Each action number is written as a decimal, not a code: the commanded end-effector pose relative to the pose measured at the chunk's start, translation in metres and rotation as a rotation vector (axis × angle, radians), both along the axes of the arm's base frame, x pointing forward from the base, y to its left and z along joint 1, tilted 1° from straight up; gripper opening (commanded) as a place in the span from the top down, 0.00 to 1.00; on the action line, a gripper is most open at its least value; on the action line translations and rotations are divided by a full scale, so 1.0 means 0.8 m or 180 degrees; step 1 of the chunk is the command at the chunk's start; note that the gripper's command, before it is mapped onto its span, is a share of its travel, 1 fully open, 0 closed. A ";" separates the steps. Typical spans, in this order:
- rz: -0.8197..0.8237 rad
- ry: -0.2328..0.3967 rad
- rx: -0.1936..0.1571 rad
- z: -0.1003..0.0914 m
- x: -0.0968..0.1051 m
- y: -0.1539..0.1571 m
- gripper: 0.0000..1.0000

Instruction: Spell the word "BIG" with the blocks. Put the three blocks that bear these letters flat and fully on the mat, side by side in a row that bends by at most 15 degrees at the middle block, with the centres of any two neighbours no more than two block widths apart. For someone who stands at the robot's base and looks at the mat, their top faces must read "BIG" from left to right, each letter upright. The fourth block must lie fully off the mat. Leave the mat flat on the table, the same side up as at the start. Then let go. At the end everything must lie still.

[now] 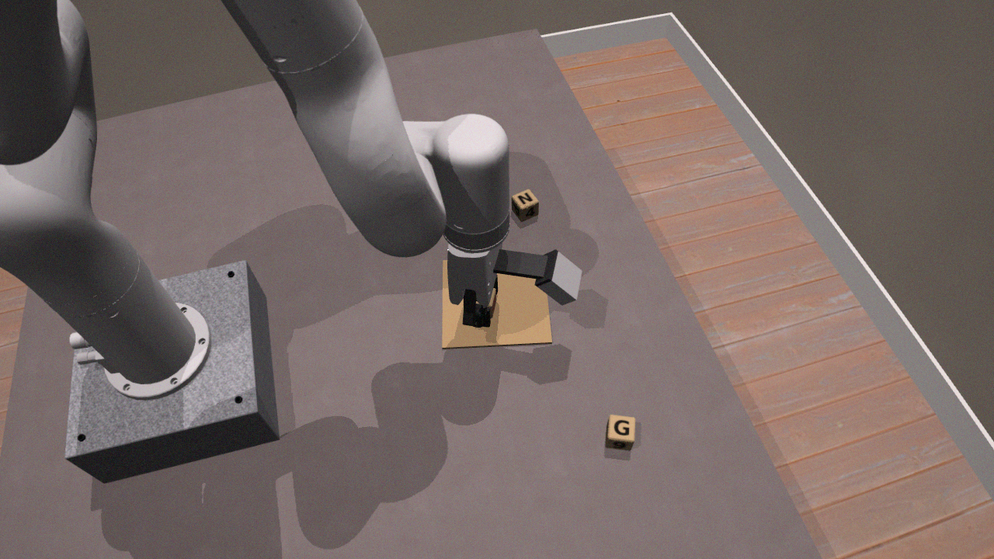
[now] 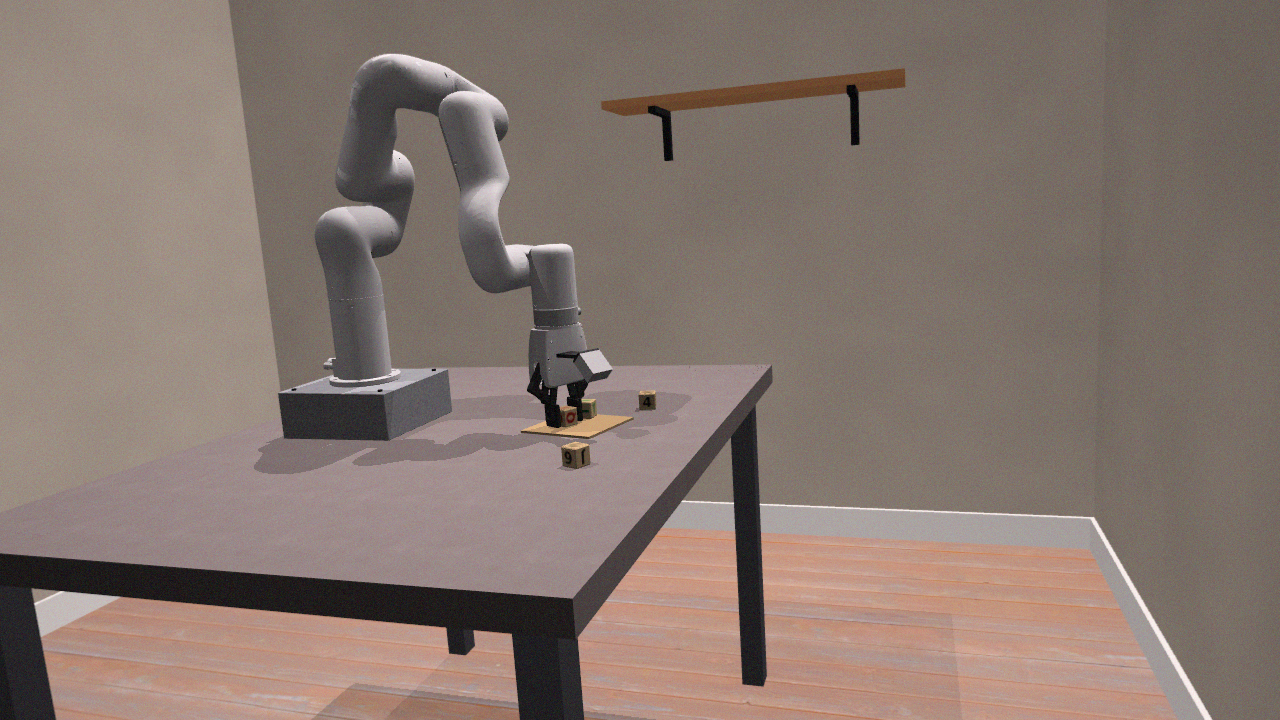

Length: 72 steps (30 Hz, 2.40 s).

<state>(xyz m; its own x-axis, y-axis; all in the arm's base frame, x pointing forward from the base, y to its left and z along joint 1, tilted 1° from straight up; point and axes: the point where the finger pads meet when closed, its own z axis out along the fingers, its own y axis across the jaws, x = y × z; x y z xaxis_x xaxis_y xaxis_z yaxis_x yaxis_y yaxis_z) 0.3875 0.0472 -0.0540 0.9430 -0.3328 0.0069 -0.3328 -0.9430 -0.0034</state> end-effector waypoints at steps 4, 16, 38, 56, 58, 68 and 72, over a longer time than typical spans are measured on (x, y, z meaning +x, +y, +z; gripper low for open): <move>0.0000 -0.0010 0.0001 0.001 0.002 0.000 0.53; 0.0000 -0.0010 0.0001 0.001 0.002 0.000 0.73; 0.0000 -0.0010 0.0001 0.001 0.002 0.000 0.73; 0.0000 -0.0010 0.0001 0.026 0.001 0.000 0.73; 0.0000 -0.0010 0.0001 0.026 0.001 0.000 0.73; 0.0000 -0.0010 0.0001 0.112 0.000 0.002 0.73; 0.0000 -0.0010 0.0001 0.124 0.000 0.002 0.73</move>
<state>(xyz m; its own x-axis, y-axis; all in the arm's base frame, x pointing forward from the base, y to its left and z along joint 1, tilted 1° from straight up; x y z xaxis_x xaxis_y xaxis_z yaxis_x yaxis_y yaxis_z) 0.3884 0.0486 0.0354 0.9429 -0.3328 0.0109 -0.3327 -0.9430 -0.0054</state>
